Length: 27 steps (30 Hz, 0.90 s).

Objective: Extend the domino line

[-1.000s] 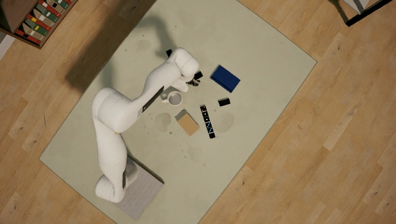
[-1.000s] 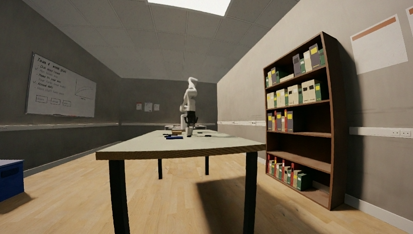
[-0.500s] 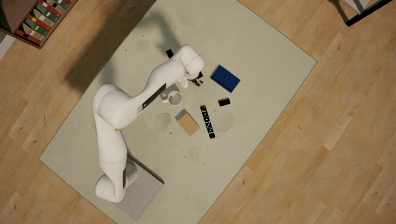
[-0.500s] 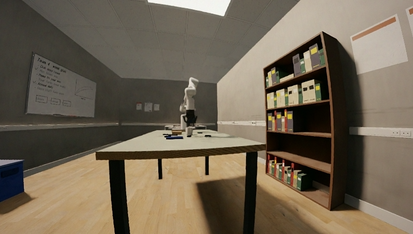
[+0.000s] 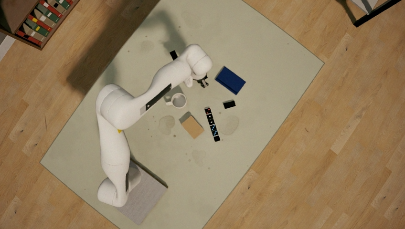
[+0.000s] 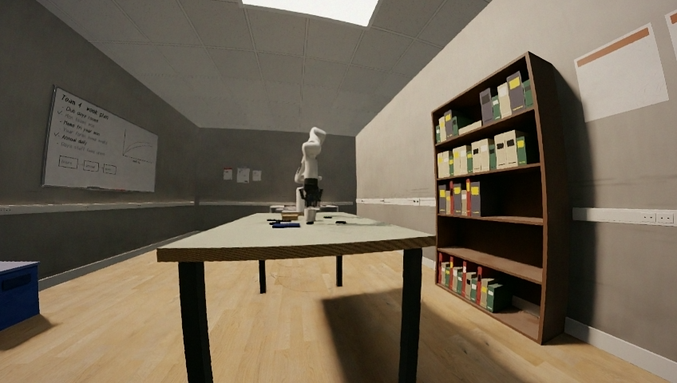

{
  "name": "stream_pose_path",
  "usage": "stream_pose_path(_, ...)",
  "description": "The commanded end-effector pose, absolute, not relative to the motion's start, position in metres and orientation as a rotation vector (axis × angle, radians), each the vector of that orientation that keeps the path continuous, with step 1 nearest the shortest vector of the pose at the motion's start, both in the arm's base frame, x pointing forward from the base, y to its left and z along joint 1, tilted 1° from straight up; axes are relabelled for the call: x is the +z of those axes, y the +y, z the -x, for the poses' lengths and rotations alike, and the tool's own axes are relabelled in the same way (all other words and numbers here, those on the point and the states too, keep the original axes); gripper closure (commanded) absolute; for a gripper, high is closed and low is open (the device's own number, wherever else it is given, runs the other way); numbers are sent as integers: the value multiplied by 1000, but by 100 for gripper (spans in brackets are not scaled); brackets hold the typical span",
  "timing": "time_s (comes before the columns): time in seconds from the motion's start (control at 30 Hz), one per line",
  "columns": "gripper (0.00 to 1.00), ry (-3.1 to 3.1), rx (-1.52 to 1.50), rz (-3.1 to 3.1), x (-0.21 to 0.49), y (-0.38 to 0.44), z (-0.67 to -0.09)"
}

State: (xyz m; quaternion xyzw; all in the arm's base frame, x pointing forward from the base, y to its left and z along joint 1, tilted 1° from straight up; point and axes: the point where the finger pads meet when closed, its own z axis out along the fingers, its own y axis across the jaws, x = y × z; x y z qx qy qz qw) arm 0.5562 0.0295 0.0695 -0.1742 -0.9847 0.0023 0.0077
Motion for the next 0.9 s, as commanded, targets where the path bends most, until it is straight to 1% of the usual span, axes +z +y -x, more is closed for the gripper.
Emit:
stream_pose_path(0.0,51,-3076,6,577,71,29,-558)
stream_pose_path(0.87,51,-3069,4,634,72,28,-561)
